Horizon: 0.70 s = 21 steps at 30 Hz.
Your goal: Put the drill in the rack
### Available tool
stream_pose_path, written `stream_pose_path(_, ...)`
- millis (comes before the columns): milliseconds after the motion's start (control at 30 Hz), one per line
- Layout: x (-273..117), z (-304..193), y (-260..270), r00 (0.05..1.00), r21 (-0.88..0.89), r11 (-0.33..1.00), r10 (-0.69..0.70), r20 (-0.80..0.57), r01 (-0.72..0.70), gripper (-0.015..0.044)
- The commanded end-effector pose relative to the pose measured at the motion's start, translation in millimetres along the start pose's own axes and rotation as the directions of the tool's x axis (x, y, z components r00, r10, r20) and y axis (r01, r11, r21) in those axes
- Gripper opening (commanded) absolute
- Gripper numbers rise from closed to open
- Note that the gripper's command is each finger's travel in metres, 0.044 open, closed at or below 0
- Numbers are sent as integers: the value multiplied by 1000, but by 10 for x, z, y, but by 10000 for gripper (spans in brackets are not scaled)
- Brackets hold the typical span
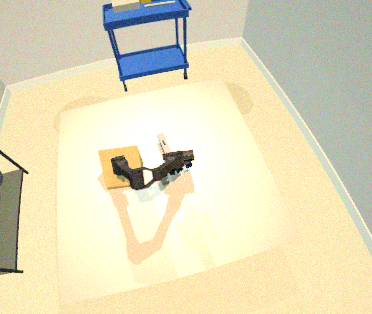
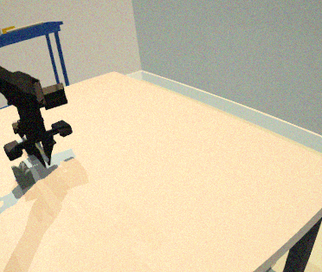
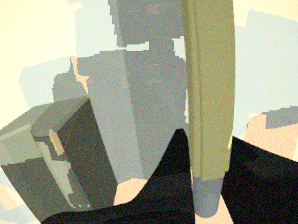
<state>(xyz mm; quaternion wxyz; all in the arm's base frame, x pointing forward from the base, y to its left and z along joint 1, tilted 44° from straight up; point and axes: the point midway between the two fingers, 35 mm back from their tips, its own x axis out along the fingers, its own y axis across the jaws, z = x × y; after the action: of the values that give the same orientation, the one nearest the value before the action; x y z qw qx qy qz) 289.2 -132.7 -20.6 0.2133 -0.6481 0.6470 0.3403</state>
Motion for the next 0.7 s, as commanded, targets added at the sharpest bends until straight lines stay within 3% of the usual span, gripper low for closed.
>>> stream_pose_path(0,-29,-94,-21,1000,5,1000,-9,-6,9,0)
stream_pose_path(667,-20,-407,-25,1000,6,1000,-9,-7,9,0)
